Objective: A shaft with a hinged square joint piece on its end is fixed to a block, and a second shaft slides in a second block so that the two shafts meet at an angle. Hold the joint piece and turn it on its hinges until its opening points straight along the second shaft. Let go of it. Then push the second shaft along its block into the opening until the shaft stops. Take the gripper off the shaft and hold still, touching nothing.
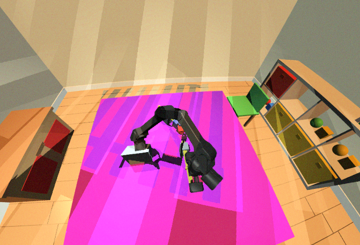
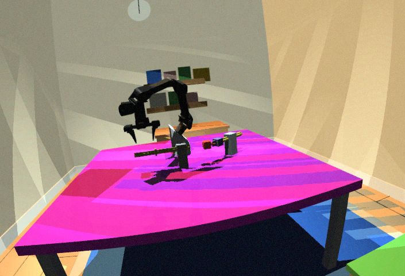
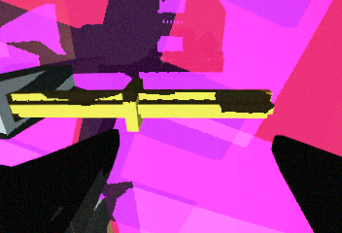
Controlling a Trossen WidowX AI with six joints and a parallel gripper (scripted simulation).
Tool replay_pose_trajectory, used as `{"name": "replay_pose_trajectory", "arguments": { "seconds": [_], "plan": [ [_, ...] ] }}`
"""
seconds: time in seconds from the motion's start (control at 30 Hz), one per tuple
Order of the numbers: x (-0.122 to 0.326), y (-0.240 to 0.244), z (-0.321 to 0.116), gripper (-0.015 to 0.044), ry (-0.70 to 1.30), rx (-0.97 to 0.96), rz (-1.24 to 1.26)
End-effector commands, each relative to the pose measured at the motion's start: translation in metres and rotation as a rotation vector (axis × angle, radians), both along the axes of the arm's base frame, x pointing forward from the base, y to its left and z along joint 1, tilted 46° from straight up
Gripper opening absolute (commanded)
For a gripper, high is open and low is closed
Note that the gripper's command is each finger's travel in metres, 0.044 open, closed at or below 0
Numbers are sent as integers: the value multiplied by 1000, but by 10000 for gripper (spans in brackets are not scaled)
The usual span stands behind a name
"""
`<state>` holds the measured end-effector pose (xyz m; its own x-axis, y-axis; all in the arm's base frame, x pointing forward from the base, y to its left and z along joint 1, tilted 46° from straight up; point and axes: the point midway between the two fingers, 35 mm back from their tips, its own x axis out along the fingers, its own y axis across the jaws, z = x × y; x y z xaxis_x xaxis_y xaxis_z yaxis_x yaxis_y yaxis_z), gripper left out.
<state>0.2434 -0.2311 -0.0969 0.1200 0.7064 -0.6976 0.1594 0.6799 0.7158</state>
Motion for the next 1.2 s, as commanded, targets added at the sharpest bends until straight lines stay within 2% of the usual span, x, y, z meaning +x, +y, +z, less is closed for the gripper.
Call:
{"name": "replay_pose_trajectory", "arguments": {
  "seconds": [0.0,0.2,1.17],
  "plan": [
    [0,-8,-3,440,-30,-26,27],
    [0,-6,-5,440,3,-21,-10],
    [4,23,-38,440,655,124,-744]
  ]
}}
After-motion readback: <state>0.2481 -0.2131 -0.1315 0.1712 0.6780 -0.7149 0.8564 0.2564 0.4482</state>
